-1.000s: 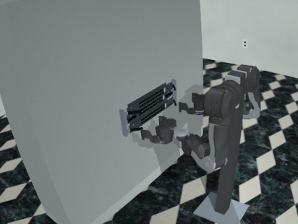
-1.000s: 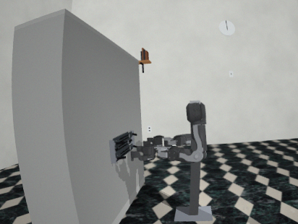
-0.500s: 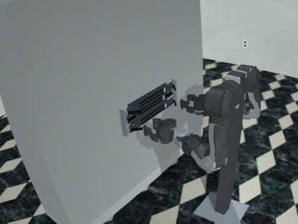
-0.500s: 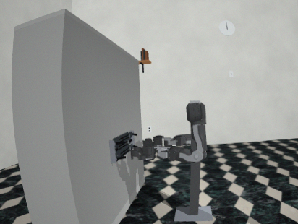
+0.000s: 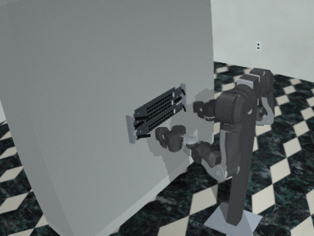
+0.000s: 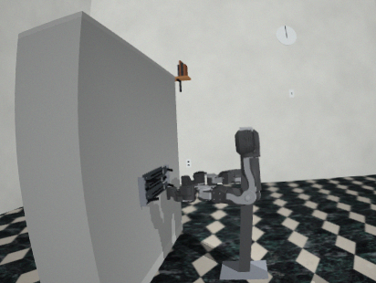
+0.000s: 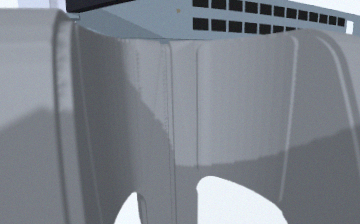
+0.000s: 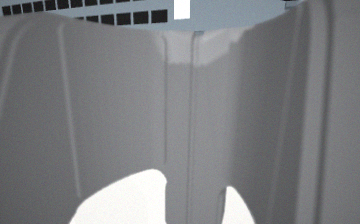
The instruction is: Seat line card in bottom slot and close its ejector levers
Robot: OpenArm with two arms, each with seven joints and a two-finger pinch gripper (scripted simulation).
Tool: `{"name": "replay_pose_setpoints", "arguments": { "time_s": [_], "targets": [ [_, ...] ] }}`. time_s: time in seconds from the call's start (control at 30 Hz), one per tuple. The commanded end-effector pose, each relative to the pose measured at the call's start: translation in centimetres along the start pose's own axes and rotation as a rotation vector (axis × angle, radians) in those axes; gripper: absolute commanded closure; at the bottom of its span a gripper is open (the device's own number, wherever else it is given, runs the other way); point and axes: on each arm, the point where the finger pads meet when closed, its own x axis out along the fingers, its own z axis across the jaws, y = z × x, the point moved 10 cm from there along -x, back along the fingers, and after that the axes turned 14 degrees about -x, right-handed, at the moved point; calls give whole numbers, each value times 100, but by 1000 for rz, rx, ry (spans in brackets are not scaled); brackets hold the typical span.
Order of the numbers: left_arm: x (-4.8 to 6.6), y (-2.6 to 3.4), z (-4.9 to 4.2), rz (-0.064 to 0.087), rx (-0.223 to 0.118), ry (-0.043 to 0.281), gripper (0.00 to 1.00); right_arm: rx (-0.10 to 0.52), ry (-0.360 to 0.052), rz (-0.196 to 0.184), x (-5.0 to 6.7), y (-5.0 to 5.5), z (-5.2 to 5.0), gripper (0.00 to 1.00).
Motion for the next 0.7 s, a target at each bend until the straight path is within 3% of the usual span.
{"name": "replay_pose_setpoints", "arguments": {
  "time_s": [0.0,0.67],
  "targets": [
    [0,1,2,7,0,-6,100,-4,5,11,9,5,3,100],
    [1,-115,-28,7,0,-6,100,-4,5,11,10,-112,-26,100]
  ]
}}
